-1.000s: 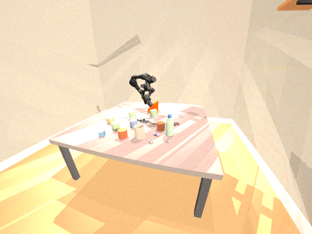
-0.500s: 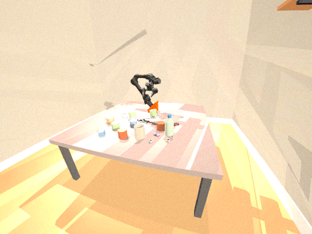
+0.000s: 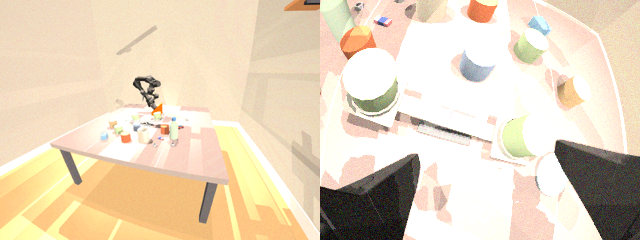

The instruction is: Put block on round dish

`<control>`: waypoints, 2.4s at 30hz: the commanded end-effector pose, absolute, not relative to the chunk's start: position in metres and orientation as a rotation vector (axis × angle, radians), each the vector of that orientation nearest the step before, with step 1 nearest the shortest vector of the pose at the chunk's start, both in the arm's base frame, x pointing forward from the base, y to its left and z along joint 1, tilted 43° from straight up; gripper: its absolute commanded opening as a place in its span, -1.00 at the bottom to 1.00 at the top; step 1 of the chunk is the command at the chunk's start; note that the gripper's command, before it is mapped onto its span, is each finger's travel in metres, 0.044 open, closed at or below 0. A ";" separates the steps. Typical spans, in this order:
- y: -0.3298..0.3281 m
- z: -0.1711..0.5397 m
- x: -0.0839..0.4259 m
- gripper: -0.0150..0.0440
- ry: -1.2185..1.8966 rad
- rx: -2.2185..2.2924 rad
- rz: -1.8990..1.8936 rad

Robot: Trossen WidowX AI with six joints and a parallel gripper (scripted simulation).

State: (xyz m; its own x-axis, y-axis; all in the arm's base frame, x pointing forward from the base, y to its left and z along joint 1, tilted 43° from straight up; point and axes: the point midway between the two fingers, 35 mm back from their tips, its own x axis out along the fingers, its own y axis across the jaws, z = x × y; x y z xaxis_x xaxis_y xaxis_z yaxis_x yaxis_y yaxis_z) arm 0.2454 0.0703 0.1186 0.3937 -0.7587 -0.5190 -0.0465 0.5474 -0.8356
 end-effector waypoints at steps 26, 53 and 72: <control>-0.037 0.132 0.280 1.00 1.734 -1.302 0.064; -0.104 0.131 0.280 1.00 1.873 -1.454 0.510; -0.125 0.109 0.277 1.00 1.872 -1.454 0.509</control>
State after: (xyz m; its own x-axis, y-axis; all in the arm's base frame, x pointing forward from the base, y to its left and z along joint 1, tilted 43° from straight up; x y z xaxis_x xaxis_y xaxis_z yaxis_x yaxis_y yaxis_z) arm 0.2780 -0.1222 0.1113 -0.1244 -0.6704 -0.7315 -0.9483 0.2973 -0.1112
